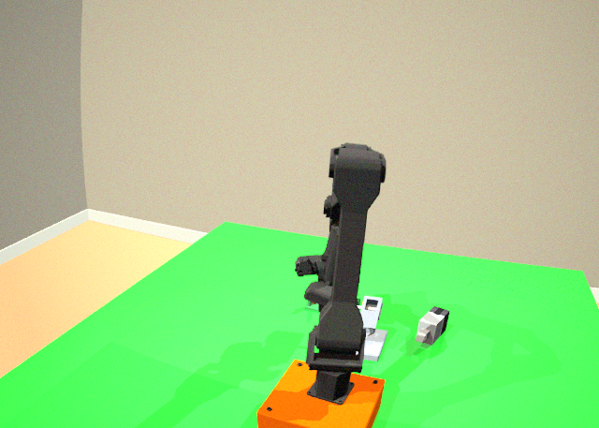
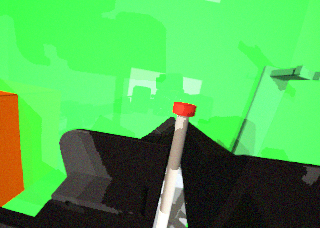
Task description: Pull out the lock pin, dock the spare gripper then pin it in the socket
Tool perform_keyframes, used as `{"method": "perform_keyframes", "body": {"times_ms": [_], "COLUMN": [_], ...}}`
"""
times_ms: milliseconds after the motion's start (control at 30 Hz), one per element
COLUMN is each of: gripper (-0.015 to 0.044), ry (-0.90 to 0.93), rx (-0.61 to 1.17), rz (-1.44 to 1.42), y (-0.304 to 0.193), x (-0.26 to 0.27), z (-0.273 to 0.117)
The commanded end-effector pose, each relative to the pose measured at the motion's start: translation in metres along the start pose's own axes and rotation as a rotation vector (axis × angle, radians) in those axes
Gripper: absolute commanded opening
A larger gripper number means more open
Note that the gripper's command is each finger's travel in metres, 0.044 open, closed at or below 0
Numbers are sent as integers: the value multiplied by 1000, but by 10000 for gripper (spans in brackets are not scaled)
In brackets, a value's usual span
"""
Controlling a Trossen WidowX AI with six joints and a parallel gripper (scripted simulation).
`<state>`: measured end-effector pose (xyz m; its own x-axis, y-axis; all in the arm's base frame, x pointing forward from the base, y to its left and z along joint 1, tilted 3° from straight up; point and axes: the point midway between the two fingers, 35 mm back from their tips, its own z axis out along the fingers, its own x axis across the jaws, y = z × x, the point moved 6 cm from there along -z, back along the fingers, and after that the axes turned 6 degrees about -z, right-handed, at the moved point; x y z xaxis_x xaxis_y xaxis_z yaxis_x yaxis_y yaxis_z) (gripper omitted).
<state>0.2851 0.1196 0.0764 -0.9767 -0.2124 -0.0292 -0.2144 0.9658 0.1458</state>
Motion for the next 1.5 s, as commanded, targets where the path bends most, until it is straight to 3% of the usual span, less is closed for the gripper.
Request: {"method": "perform_keyframes", "body": {"times_ms": [0, 1467], "gripper": [0, 0], "ry": [-3, 15], "rx": [-6, -1], "rz": [5, 7], "y": [4, 40], "x": [-3, -8], "z": [-2, 3]}}
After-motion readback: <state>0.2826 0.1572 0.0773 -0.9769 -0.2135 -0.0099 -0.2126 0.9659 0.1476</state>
